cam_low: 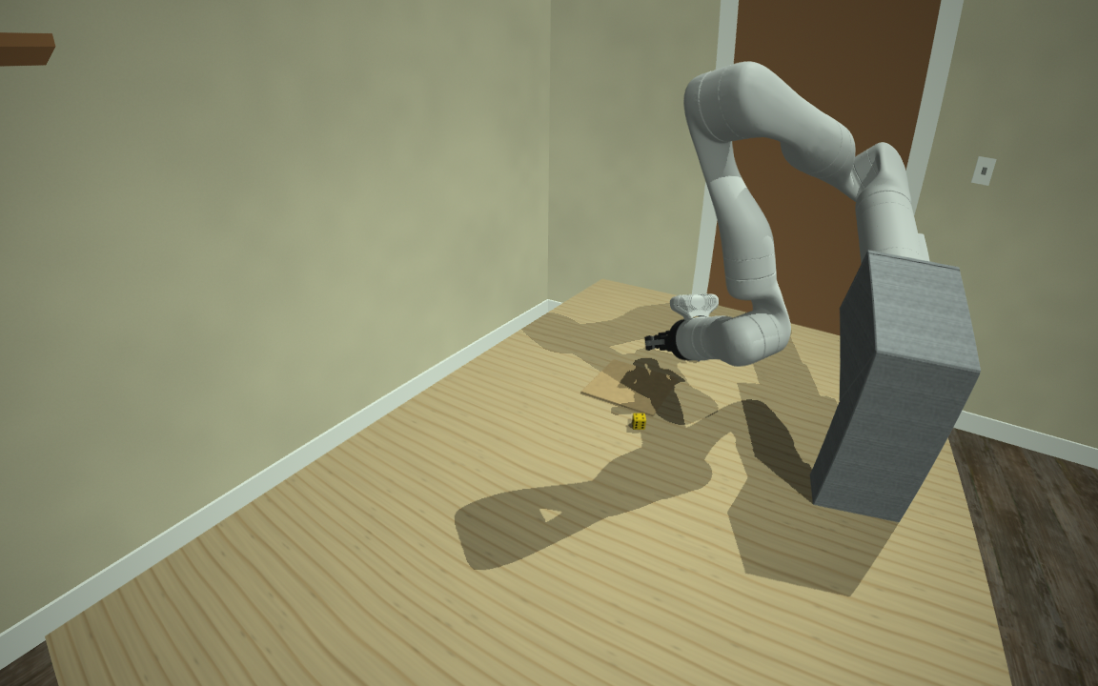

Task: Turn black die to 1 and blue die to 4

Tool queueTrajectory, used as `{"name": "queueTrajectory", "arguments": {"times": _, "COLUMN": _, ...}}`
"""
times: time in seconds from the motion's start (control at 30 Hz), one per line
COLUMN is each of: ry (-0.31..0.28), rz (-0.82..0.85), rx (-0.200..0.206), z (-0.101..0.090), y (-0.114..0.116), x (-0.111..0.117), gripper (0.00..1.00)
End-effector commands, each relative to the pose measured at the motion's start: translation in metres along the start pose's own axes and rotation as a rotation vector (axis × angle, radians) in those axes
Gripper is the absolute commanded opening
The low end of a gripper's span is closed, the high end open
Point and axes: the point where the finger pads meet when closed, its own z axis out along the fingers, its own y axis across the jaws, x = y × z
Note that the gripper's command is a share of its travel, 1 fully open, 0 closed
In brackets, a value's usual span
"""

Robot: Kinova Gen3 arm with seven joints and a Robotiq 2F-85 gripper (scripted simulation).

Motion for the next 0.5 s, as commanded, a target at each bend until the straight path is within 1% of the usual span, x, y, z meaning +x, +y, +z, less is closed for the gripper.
{"name": "queueTrajectory", "arguments": {"times": 0.0, "ry": 0.0, "rz": -0.008, "rx": -0.003, "z": 0.0027, "y": 0.0028, "x": -0.0075, "gripper": 0.15}}
{"name": "queueTrajectory", "arguments": {"times": 0.47, "ry": 0.0, "rz": -0.008, "rx": -0.003, "z": 0.0044, "y": 0.0028, "x": -0.0107, "gripper": 0.15}}
